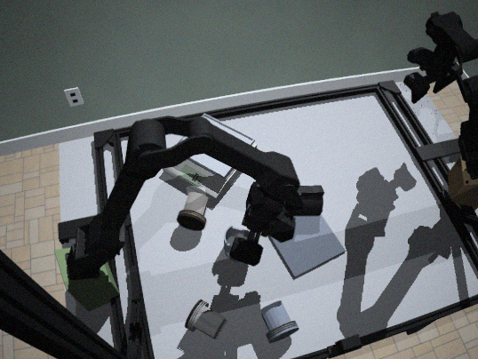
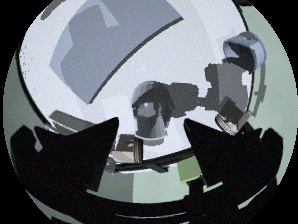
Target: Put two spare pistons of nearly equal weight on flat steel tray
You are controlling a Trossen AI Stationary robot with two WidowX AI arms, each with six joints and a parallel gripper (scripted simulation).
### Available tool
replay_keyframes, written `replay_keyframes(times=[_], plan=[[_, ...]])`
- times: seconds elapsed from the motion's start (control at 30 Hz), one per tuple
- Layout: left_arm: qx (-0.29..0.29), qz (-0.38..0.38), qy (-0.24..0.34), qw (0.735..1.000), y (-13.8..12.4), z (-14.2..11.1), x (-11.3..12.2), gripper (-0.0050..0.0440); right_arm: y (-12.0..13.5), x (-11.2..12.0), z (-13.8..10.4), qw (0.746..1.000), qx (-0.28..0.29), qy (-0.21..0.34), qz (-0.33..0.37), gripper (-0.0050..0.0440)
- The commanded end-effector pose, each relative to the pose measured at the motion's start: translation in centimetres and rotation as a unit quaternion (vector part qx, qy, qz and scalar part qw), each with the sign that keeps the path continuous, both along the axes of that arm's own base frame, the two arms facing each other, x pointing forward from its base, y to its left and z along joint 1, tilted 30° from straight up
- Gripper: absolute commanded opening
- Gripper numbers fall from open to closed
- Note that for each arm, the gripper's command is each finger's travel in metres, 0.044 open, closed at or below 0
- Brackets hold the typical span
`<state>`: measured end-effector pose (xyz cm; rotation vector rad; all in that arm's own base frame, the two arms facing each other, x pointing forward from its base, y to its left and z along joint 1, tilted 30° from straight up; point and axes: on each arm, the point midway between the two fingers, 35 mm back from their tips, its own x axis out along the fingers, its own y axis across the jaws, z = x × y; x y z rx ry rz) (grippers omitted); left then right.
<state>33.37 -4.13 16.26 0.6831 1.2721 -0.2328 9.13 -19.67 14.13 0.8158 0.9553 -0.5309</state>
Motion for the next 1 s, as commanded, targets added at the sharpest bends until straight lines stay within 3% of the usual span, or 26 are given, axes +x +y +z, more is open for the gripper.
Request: replay_keyframes(times=[0.0, 0.97], plan=[[0.0, -0.001, 0.007, 1.0, 0.2, -1.1, 0.1, 0.0378, 0.0, 0.1, 0.0, 1.0, -0.001, -0.002, 0.003, 0.044], [0.0, -0.001, 0.007, 1.0, 1.0, -4.9, 1.3, 0.0378, 0.0, 0.1, 0.0, 1.0, -0.001, -0.002, 0.003, 0.044]])
